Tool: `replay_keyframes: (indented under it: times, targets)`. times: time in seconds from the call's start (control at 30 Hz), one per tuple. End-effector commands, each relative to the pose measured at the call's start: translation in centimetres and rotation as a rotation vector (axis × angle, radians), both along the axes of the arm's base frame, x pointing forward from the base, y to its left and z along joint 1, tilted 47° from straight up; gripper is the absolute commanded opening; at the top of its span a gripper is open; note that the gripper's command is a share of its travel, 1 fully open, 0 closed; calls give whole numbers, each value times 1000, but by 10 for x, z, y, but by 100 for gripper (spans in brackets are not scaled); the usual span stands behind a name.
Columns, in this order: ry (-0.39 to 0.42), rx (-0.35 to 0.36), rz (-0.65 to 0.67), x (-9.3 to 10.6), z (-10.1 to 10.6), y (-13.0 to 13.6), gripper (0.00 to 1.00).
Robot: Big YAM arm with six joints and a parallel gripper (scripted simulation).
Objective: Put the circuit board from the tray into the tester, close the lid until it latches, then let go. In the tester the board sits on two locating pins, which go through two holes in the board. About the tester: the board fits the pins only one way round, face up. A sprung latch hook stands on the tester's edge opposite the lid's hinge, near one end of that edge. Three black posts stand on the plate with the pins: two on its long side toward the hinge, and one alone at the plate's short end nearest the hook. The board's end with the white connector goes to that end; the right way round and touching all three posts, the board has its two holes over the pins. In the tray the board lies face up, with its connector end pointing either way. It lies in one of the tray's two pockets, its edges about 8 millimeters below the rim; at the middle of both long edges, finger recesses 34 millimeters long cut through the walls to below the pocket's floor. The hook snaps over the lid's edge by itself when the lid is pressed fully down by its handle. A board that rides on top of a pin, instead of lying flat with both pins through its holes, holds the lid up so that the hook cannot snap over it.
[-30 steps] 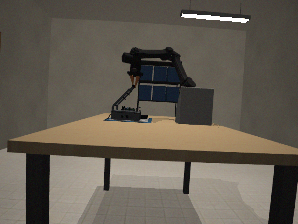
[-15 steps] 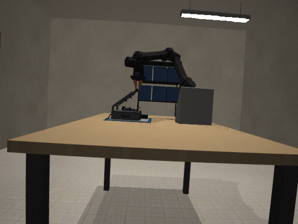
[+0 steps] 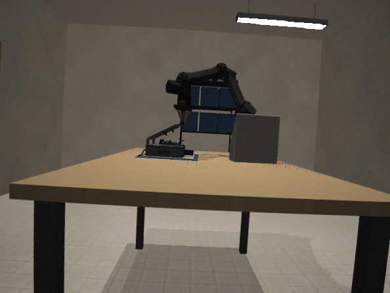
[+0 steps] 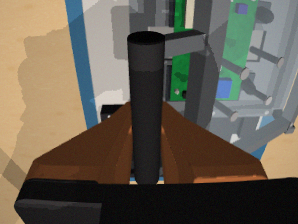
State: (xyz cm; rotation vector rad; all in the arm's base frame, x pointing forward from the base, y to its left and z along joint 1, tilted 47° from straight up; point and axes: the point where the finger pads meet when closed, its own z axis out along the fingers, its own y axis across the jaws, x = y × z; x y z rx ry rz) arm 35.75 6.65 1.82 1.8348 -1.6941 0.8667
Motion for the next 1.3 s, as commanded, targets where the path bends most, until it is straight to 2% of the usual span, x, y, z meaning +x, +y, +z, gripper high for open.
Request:
replay_keyframes:
  times: [0.0,1.27]
  targets:
    - [14,9,-19,-2,-11,-11,0]
    - [14,6,-18,-12,-46,-51,0]
